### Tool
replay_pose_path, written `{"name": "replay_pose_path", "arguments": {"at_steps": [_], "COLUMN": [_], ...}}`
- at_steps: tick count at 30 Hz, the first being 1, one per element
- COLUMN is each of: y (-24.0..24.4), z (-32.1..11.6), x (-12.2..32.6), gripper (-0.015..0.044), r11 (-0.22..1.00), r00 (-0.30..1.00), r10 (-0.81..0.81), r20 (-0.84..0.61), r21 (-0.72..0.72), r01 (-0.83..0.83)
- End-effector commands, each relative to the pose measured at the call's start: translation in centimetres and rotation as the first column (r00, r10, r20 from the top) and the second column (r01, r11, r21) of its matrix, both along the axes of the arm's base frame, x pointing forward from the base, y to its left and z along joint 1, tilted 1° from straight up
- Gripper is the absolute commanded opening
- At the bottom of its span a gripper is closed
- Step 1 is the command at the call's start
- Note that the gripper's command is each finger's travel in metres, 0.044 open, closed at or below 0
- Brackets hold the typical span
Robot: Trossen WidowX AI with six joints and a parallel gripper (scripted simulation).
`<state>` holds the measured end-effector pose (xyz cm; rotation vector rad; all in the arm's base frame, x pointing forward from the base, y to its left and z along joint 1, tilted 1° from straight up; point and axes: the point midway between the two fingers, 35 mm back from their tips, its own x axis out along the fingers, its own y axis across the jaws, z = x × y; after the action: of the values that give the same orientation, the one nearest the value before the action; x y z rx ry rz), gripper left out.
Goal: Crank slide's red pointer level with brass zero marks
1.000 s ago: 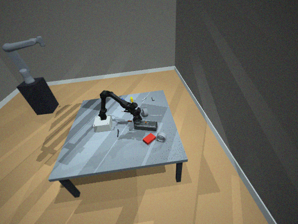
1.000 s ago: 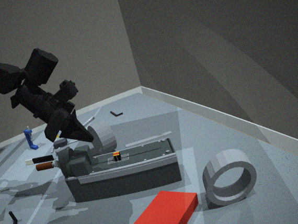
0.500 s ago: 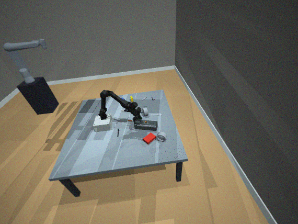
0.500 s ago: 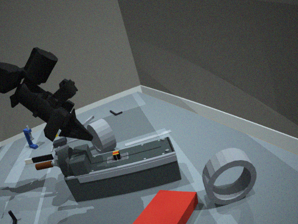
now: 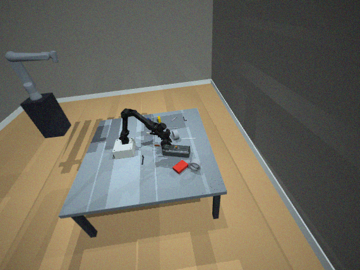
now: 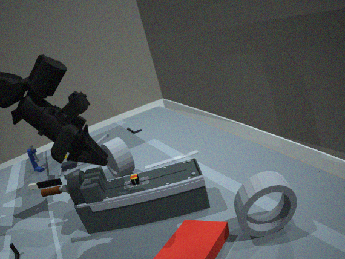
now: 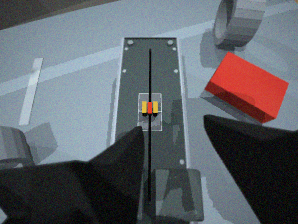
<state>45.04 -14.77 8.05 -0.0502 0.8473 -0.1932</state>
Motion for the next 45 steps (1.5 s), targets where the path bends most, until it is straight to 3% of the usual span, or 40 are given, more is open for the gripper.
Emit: {"name": "replay_pose_path", "arguments": {"at_steps": [1,5,6,23,45], "y": [-0.02,-0.02,-0.02,-0.02,-0.01], "z": [0.00,0.00,0.00,0.00,0.00], "x": [0.00,0.00,0.00,0.00,0.00], "gripper": [0.0341,0.0440,0.0440,0.0000,0.0000], "r11": [1.000,1.000,1.000,1.000,1.000], "r00": [1.000,1.000,1.000,1.000,1.000], "r10": [0.000,0.000,0.000,0.000,0.000], "r20": [0.000,0.000,0.000,0.000,0.000], "r21": [-0.001,-0.001,-0.001,-0.001,0.000], "r01": [0.000,0.000,0.000,0.000,0.000]}}
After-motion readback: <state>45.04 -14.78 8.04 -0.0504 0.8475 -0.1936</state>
